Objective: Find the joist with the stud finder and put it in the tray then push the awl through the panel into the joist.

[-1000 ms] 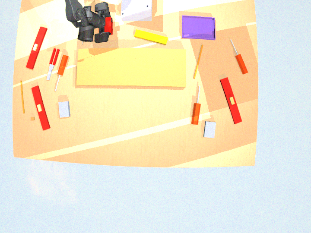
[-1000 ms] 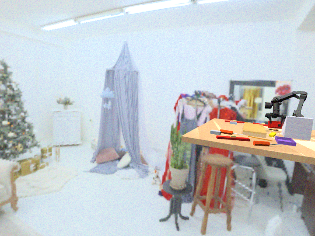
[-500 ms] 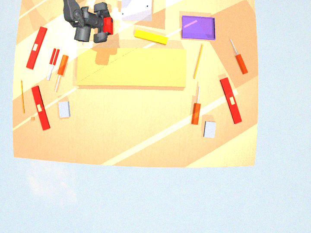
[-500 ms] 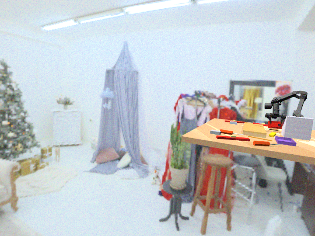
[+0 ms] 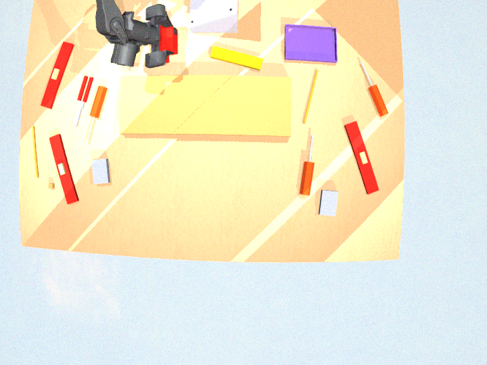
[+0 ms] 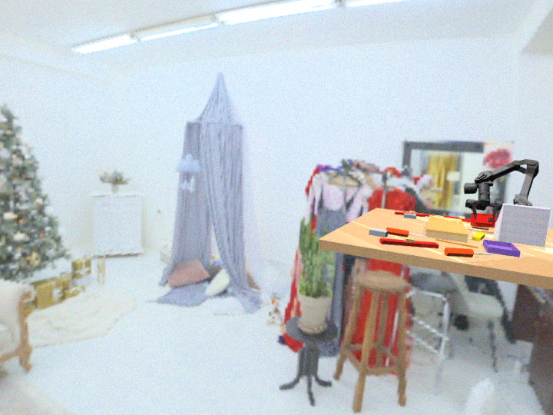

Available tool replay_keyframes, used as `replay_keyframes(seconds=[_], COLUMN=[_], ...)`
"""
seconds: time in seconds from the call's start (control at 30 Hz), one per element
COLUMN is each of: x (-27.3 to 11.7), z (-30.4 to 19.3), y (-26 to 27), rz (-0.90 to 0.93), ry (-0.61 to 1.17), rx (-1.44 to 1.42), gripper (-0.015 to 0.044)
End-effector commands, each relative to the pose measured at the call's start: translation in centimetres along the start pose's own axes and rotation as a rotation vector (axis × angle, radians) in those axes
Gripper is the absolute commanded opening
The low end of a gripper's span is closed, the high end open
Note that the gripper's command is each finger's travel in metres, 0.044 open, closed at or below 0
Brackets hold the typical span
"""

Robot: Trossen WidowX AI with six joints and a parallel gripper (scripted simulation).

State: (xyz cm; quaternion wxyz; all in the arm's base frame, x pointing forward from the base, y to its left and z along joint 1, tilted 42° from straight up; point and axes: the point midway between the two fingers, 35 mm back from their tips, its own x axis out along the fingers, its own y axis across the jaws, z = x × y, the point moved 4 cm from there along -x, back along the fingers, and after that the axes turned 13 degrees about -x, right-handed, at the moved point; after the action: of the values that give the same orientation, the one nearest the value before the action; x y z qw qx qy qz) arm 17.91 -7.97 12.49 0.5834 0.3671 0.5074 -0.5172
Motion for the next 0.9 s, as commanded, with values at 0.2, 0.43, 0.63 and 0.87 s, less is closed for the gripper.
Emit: replay_keyframes(seconds=[0.2,0.43,0.63,0.87], x=[-0.21,-0.17,-0.13,-0.09], z=[0.4,0.56,0.79,1.07], y=[0.05,0.01,-0.05,-0.11], rz=[0.024,0.027,0.033,0.043], ry=[0.059,0.085,0.122,0.164], rx=[-0.006,-0.008,-0.01,-0.011], gripper=[0.0,0.0,0.0,0.0])
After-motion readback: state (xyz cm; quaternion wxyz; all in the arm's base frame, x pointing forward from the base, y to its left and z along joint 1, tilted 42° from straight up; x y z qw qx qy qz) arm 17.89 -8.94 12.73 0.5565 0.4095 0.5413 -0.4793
